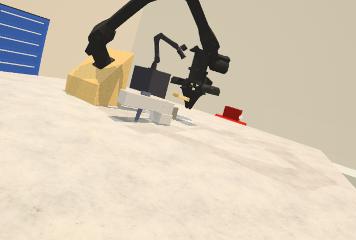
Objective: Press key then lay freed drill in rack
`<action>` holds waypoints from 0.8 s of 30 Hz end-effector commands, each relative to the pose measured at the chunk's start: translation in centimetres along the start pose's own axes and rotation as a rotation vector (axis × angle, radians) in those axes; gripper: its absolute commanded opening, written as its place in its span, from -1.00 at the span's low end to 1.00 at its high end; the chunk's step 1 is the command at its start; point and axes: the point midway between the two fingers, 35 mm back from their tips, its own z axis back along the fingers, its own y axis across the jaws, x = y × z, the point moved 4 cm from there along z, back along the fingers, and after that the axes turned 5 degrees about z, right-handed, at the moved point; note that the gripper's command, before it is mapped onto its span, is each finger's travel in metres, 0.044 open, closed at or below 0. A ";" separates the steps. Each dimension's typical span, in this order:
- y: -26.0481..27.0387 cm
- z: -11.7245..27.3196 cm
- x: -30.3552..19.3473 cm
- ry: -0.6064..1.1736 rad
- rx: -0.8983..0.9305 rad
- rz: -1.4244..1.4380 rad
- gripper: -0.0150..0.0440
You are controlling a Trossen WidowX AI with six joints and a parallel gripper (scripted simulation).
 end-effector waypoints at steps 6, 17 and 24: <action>1.9 0.2 0.5 -0.003 0.003 -0.002 -0.49; 4.2 0.6 1.1 -0.004 0.004 -0.002 -0.49; 5.6 0.7 1.5 -0.005 0.004 -0.001 -0.49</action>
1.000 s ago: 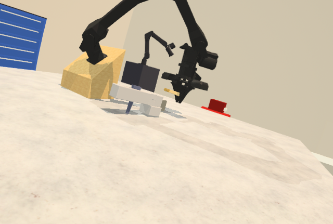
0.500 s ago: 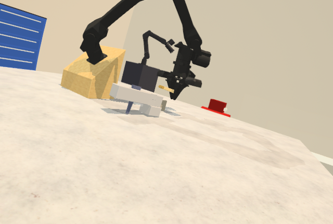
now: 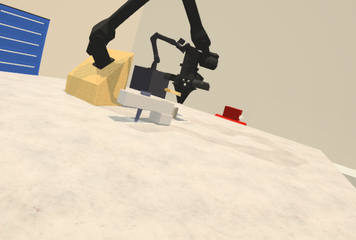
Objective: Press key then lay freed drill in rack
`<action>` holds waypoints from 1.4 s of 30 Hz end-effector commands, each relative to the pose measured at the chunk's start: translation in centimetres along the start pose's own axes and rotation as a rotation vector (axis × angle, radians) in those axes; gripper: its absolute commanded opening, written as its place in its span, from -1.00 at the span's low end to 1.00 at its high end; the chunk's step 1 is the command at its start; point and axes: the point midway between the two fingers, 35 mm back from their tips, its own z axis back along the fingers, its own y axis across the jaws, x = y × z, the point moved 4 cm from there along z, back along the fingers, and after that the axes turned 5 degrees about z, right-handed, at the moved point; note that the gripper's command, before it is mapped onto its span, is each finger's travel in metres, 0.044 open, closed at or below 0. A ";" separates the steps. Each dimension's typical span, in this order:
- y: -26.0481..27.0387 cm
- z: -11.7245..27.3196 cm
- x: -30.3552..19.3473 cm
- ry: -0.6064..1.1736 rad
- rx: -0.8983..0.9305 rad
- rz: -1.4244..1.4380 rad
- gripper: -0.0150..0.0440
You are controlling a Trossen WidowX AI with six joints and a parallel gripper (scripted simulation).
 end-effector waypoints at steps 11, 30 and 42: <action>0.8 -1.7 0.3 0.000 0.004 -0.002 -0.49; 0.8 -4.0 0.2 0.001 0.004 -0.002 -0.49; 0.8 -5.4 0.2 0.002 0.003 -0.002 -0.49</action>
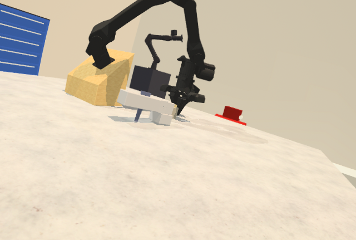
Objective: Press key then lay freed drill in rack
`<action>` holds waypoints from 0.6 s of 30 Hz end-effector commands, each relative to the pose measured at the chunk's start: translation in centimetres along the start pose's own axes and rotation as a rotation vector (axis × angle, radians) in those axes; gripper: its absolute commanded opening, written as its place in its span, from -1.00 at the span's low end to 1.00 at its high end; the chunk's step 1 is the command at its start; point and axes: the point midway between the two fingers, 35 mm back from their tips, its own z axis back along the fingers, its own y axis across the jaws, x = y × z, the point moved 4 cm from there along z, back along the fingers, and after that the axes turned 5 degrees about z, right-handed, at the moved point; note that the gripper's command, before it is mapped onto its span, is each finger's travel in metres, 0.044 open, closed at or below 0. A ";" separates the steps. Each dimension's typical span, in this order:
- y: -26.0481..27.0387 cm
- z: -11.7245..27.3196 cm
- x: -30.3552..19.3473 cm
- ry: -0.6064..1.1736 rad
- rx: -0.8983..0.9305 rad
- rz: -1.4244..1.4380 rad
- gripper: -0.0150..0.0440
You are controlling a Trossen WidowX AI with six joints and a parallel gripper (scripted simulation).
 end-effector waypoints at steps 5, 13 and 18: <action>0.1 -0.8 -0.3 0.010 0.002 0.003 -0.49; 0.1 -0.9 -0.3 0.010 0.002 0.003 -0.49; 0.1 -0.9 -0.4 0.010 0.002 0.003 -0.49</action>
